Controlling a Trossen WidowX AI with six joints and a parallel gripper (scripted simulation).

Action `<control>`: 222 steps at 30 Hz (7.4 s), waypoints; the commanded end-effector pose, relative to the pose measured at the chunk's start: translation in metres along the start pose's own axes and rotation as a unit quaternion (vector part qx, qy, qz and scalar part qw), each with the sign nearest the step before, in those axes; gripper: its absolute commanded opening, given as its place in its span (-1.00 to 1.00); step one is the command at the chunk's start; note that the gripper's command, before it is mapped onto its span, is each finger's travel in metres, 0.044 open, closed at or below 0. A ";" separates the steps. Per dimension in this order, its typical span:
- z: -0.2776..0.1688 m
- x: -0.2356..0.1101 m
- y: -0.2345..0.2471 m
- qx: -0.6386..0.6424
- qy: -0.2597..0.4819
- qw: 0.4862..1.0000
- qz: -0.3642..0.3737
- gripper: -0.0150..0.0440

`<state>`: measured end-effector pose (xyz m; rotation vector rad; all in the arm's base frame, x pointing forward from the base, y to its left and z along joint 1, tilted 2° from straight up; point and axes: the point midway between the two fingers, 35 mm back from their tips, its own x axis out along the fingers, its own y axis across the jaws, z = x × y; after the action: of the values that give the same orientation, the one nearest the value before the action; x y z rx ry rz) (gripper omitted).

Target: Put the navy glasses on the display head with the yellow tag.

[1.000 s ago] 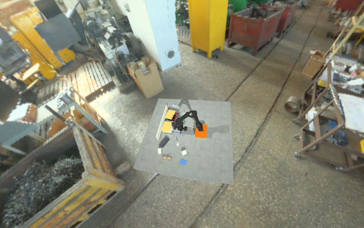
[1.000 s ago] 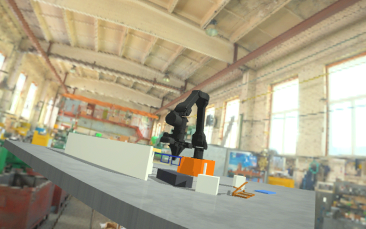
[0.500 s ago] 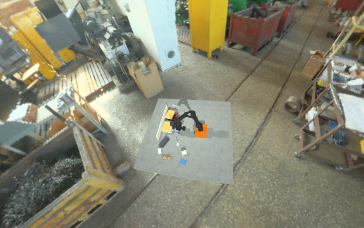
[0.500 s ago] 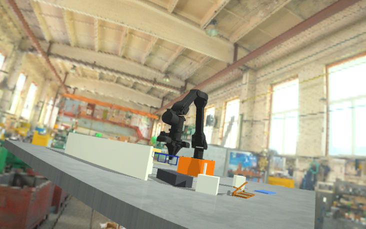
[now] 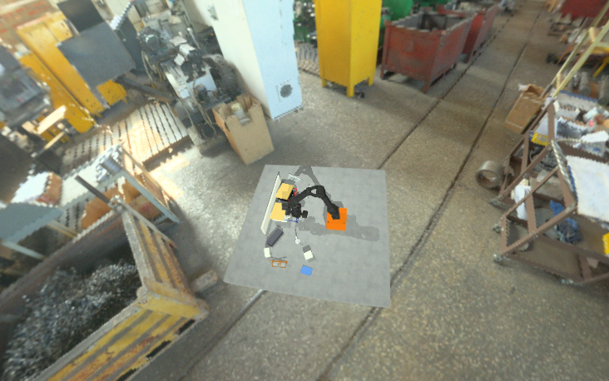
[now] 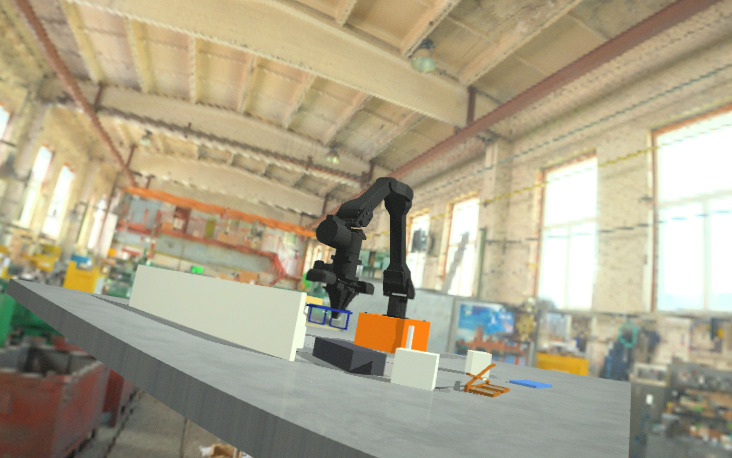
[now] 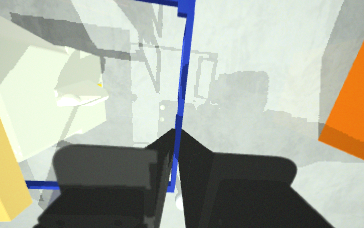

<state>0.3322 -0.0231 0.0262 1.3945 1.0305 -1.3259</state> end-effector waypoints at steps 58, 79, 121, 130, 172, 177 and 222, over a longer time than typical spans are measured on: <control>0.001 0.001 0.083 -0.002 0.006 1.000 -0.003 -0.49; 0.001 0.004 0.082 -0.002 0.006 1.000 -0.003 -0.49; 0.001 0.004 0.082 -0.002 0.006 1.000 -0.003 -0.49; 0.001 0.004 0.082 -0.002 0.006 1.000 -0.003 -0.49; 0.001 0.004 0.082 -0.002 0.006 1.000 -0.003 -0.49; 0.001 0.004 0.082 -0.002 0.006 1.000 -0.003 -0.49; 0.001 0.007 0.082 -0.002 0.005 1.000 -0.002 -0.49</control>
<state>0.4119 -0.0431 0.0281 1.3986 1.0373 -1.3216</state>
